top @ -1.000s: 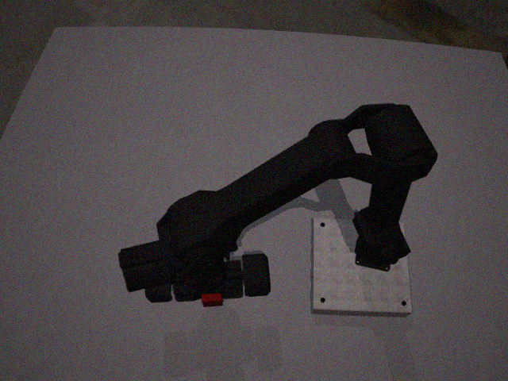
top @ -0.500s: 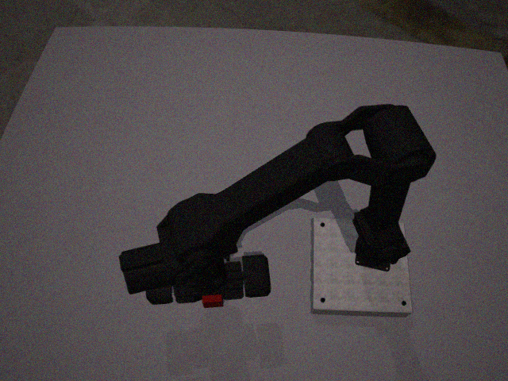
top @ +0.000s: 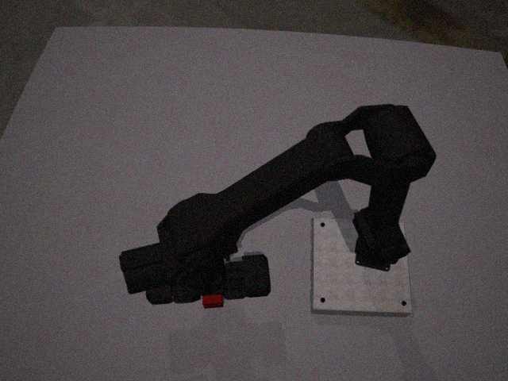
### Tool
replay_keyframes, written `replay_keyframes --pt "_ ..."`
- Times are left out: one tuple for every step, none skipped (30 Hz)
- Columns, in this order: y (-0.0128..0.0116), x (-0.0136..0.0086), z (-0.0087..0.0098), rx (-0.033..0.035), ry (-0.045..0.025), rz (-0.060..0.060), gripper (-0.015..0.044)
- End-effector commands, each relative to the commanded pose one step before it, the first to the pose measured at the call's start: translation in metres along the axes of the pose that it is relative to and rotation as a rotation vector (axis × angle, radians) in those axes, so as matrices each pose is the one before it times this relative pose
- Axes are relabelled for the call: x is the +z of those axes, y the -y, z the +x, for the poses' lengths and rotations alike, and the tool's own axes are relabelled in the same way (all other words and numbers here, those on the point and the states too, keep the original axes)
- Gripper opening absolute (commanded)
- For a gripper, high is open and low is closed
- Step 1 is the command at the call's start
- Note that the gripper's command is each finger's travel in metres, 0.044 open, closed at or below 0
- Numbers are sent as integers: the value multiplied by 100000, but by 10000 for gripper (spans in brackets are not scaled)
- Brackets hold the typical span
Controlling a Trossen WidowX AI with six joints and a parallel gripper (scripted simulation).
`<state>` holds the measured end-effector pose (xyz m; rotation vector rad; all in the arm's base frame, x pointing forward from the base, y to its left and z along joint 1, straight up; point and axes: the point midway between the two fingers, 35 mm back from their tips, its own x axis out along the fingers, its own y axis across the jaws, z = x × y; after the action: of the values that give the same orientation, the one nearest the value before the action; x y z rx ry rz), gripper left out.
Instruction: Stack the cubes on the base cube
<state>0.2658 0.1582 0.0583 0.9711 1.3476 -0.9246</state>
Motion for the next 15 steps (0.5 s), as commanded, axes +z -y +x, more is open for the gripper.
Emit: replay_keyframes --pt "-32 21 58 102 272 -512 205" --pt "4 -5 -190 -23 -61 114 205" --pt "14 -10 -411 -51 -130 245 205" --pt "12 -6 -286 -32 -81 153 205" --pt "0 0 -70 0 0 0 205" --pt "0 0 -78 0 0 0 205" --pt "0 0 -78 0 0 0 205" --pt "0 0 -85 0 0 0 205" --pt "0 0 -89 0 0 0 205" --pt "0 0 -90 0 0 0 205" --pt "0 0 -88 0 0 0 205" --pt "0 0 -87 0 0 0 205" --pt "0 0 -86 0 0 0 205" --pt "0 0 -85 0 0 0 205" --pt "0 0 -85 0 0 0 205"
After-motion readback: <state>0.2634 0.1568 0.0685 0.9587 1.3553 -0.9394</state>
